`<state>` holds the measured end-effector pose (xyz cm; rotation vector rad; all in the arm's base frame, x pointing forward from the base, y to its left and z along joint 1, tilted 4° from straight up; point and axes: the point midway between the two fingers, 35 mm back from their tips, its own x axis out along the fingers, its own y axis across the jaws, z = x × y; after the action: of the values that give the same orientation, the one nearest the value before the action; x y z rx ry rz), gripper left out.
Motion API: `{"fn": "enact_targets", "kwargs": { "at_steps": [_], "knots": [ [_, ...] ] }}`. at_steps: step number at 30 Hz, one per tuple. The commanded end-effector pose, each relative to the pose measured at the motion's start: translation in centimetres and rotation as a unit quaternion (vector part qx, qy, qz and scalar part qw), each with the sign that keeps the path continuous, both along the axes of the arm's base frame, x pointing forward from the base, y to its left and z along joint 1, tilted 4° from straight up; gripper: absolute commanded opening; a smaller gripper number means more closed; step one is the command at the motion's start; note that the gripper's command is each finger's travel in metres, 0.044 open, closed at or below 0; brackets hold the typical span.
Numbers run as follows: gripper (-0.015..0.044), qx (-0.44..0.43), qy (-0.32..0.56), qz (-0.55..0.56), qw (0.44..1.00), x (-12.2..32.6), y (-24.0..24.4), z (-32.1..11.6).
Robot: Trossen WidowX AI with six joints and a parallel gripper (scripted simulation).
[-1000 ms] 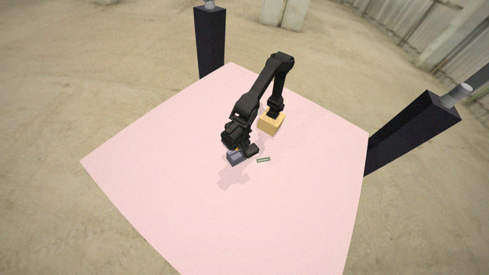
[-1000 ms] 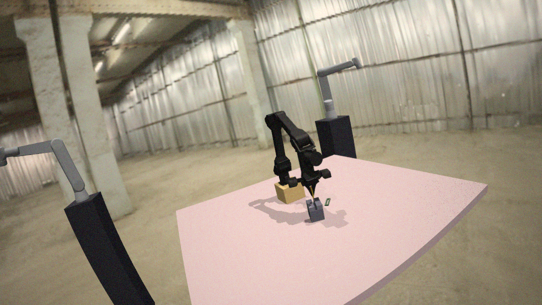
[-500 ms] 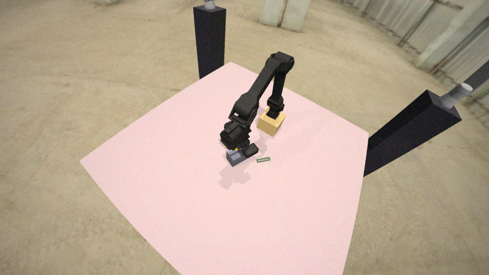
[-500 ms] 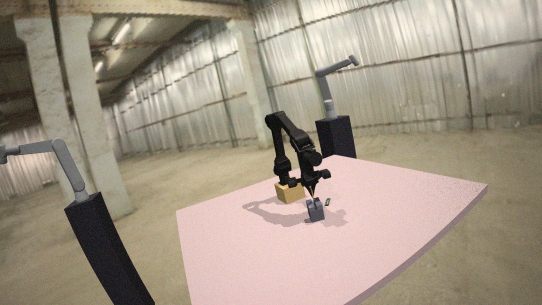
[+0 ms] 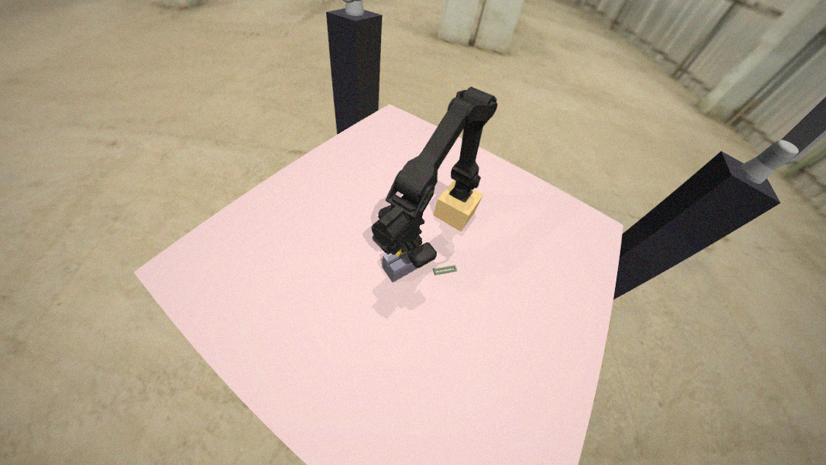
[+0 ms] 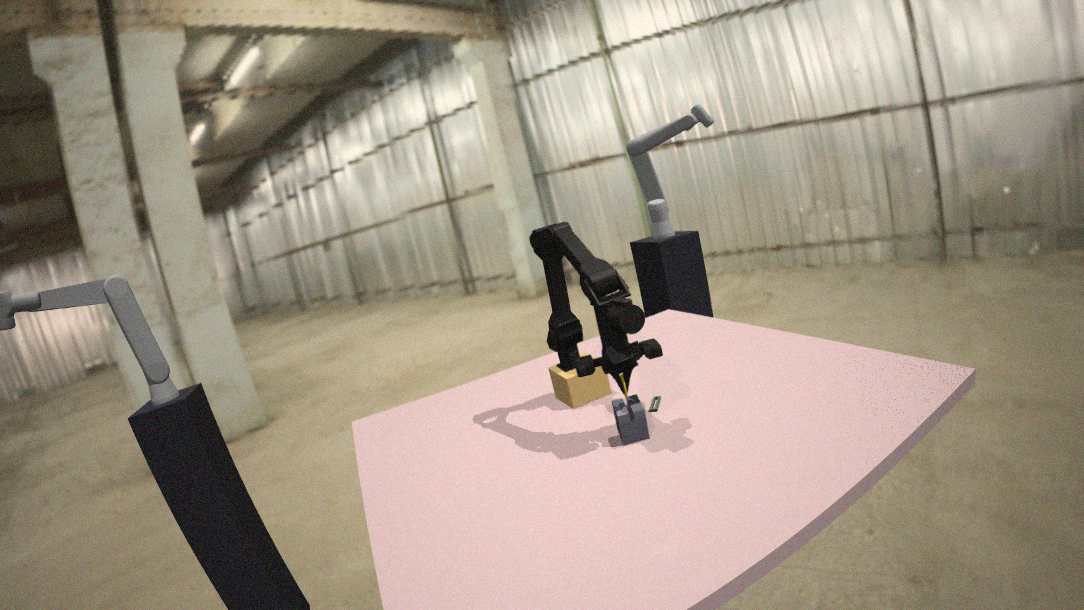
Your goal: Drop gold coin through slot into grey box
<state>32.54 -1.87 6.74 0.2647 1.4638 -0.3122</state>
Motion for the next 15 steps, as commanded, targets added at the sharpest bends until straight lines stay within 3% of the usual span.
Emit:
{"fn": "enact_targets", "kwargs": {
  "at_steps": [1,15],
  "knots": [
    [0.0,0.0,0.001,0.001,1.0,0.03,0.0,-0.26],
    [0.0,0.0,0.001,0.003,1.0,0.03,-0.04,-0.82]
  ]
}}
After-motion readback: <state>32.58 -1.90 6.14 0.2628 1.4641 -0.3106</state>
